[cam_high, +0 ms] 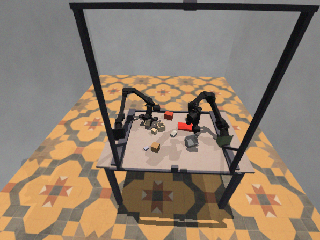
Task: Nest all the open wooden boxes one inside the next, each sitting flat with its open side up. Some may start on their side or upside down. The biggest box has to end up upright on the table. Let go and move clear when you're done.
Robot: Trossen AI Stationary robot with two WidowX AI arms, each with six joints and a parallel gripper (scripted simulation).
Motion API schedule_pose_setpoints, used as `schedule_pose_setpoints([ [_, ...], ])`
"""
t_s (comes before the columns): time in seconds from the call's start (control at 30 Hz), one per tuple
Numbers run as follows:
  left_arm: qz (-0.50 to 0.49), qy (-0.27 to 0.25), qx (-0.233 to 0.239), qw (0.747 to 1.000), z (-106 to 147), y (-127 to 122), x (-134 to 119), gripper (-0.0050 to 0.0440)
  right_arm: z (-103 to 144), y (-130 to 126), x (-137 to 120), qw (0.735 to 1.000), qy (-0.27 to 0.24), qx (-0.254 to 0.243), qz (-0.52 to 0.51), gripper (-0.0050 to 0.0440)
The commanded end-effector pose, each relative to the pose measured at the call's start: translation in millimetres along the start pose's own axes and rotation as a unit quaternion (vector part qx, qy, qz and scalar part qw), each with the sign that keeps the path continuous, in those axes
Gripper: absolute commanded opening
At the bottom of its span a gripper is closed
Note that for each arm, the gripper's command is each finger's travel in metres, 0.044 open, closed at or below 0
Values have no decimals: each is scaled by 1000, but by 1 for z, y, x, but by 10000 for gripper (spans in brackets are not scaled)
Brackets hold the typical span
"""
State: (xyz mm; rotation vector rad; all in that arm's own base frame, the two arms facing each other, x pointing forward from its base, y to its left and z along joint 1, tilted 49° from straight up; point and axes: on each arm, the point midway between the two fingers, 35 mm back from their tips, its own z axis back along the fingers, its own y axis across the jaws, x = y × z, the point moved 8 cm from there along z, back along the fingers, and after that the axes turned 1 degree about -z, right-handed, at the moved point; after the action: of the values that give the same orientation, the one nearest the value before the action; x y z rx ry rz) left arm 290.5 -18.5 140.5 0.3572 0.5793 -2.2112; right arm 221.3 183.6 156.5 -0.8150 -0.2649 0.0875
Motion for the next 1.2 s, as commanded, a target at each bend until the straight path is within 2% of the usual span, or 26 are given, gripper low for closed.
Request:
schedule_pose_setpoints([
  [0.0,1,-34,6,999,4,2,-11,-50,3,0,1,1000,-4,3,-5,400],
  [0.1,1,-78,7,997,3,1,-22,-50,3,0,1,1000,-4,3,-5,400],
  [0.3,0,-99,7,995,3,1,-27,-50,3,0,1,1000,-4,3,-5,400],
  [0.4,0,-142,8,990,0,1,-38,-50,3,0,1,1000,-4,3,-5,400],
  [0.53,0,-164,8,986,-1,0,-43,-50,3,0,1,1000,-4,3,-5,400],
  [0.67,0,-214,10,977,-5,0,-55,-50,3,0,1,1000,-4,3,-5,400],
  [0.8,0,-220,10,976,-6,0,-56,-50,3,0,1,1000,-4,3,-5,400],
  [0.93,0,-270,11,963,-12,0,-68,-50,3,0,1,1000,-4,3,-5,400],
  [1.07,0,-290,11,957,-14,-1,-72,-50,3,0,1,1000,-4,3,-5,400],
  [1.17,2,-332,14,943,-20,-1,-81,-50,3,0,1,1000,-4,3,-5,400],
])
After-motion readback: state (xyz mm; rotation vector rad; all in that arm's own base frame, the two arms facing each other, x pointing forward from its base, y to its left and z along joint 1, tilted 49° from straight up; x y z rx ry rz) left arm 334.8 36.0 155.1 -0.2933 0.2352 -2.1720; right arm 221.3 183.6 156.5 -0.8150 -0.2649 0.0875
